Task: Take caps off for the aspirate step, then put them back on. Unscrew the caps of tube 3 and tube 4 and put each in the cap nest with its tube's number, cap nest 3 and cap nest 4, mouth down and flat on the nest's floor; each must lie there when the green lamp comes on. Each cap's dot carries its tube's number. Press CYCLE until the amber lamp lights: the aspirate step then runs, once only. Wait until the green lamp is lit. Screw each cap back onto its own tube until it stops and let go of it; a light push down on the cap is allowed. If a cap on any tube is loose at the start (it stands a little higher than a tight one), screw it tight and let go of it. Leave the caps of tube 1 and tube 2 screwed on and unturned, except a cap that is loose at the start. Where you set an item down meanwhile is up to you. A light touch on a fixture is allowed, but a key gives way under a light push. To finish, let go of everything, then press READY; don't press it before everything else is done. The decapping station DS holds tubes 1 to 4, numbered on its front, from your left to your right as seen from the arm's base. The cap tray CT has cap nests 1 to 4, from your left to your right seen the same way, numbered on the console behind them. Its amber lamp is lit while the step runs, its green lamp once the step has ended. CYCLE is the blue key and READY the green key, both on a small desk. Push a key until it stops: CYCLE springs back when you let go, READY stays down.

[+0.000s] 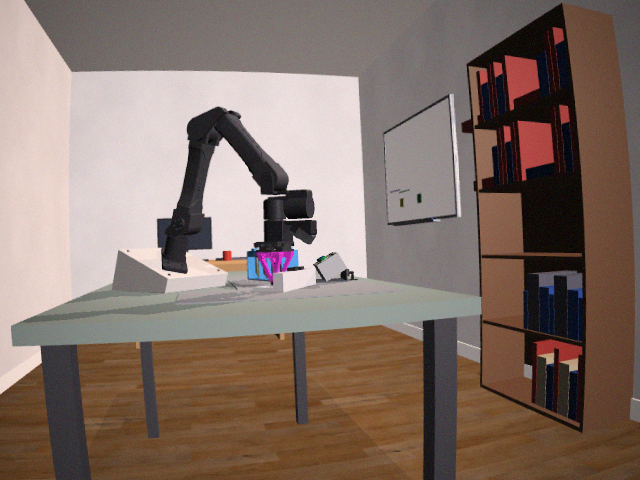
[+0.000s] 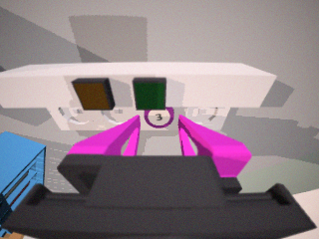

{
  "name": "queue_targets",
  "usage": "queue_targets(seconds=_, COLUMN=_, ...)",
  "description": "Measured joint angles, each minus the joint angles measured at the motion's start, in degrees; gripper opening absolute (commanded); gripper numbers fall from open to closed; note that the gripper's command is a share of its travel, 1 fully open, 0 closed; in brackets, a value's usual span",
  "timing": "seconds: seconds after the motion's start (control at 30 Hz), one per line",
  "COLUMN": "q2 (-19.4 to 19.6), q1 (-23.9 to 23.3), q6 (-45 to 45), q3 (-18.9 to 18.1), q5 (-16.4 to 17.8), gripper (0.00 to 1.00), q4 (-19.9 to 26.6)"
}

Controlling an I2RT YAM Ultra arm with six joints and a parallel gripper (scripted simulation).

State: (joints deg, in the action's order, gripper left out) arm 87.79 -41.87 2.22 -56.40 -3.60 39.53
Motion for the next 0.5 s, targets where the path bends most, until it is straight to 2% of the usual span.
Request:
queue_targets(seconds=0.17, q2=-2.1, q1=0.3, q6=-0.1, q3=-1.8, q5=0.0, gripper=0.47, q4=3.7)
queue_targets(seconds=0.5, q2=-7.4, q1=1.0, q6=-0.7, q3=-8.7, q5=-0.2, gripper=0.47, q4=13.9)
